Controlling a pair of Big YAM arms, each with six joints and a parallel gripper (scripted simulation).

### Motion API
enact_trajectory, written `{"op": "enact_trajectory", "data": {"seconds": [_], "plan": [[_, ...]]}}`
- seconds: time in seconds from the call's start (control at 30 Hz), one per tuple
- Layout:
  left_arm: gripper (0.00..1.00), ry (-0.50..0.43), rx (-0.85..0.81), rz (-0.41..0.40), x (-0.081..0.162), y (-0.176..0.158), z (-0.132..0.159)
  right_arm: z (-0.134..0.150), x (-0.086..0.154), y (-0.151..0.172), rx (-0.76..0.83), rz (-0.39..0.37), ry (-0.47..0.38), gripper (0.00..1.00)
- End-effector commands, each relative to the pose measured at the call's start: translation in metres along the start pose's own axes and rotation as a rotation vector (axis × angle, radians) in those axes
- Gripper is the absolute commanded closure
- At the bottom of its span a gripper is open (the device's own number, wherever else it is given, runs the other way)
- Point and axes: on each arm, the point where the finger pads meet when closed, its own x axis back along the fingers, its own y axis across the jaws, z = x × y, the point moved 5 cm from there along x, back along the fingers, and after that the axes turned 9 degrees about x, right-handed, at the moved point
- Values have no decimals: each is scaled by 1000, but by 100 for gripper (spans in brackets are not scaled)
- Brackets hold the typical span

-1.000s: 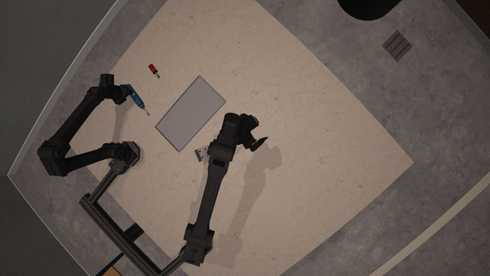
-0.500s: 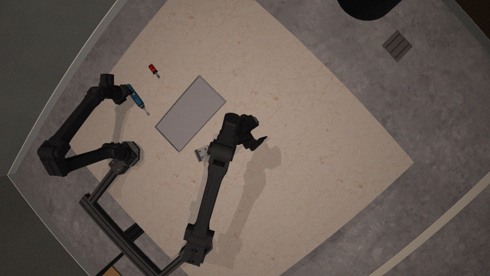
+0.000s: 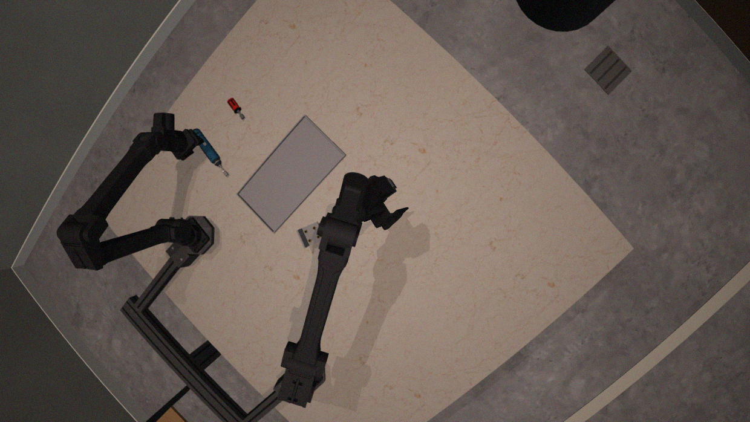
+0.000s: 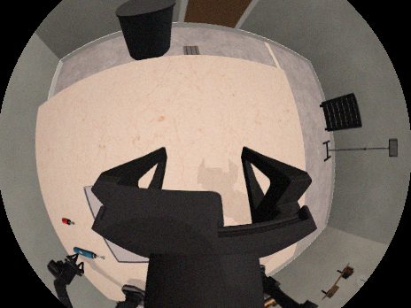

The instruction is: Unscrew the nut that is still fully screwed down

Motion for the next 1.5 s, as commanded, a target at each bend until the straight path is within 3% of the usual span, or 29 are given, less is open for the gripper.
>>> {"op": "enact_trajectory", "data": {"seconds": [0.0,0.4,0.8,0.87,0.9,0.97,1.0,1.37,1.43,1.47], "plan": [[35,-19,-18,24,7,-9,-6,-14,16,-8,-27,-9,-36,14],[35,-19,-18,24,7,-9,-6,-14,16,-8,-27,-9,-36,14],[35,-19,-18,24,7,-9,-6,16,-9,9,108,-238,-40,14],[35,-19,-18,24,7,-9,-6,15,-9,9,108,-238,-40,14],[35,-19,-18,24,7,-9,-6,-9,10,-1,75,-245,-95,14],[35,-19,-18,24,7,-9,-6,-9,10,-1,75,-245,-95,14],[35,-19,-18,24,7,-9,-6,19,-9,12,121,-259,-44,14],[35,-19,-18,24,7,-9,-6,53,-25,34,249,-470,-89,14],[35,-19,-18,24,7,-9,-6,53,-25,34,249,-470,-89,14],[35,-19,-18,24,7,-9,-6,33,-12,28,231,-471,-132,14]]}}
